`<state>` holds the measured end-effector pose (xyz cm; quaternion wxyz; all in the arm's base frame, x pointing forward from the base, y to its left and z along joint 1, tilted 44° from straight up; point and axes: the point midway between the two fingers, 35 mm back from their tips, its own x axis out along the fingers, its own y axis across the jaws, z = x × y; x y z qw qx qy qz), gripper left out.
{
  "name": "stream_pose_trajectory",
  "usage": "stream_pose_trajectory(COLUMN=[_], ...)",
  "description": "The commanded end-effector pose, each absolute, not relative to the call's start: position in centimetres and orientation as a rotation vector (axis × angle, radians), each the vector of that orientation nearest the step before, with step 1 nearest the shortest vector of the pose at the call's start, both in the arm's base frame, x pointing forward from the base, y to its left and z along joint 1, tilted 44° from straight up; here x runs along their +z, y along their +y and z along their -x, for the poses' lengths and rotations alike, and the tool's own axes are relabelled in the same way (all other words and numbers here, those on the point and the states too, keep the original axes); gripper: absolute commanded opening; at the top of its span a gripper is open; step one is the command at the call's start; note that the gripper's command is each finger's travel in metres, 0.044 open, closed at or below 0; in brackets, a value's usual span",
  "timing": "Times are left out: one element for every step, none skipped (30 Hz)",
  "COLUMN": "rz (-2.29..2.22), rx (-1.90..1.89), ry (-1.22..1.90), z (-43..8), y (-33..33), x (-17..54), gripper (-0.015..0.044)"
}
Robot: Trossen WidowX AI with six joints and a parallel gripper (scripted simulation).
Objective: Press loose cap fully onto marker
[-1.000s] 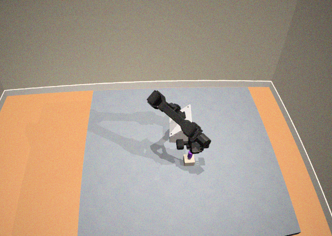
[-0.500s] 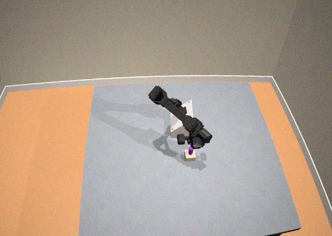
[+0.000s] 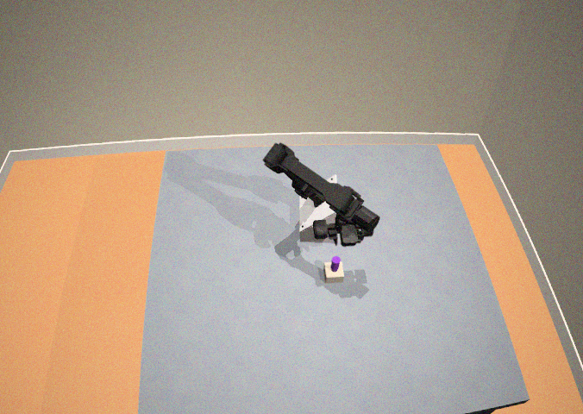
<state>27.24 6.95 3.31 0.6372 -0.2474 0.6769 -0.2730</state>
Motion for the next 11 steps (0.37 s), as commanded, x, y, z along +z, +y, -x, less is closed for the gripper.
stream_pose_trajectory(rz=[0.558,0.558,0.558,0.558,0.558,0.558,0.558,0.558,0.558,0.558,0.558], rx=[-0.622,-0.622,-0.622,-0.622,-0.622,-0.622,-0.622,-0.622,-0.622,-0.622,-0.622], ry=[1.546,1.546,1.546,1.546,1.546,1.546,1.546,1.546,1.546,1.546,1.546], z=[-27.26,-27.26,-27.26,-27.26,-27.26,-27.26,-27.26,-27.26,-27.26,-27.26,-27.26], y=[7.11,7.11,7.11,7.11,7.11,7.11,7.11,7.11,7.11,7.11,7.11], x=[3.42,3.42,3.42,3.42,3.42,3.42,3.42,3.42,3.42,3.42,3.42], gripper=[0.021,0.0236,0.0263,0.0289,0.0315,0.0341,0.0368,0.0394,0.042,0.044,0.044])
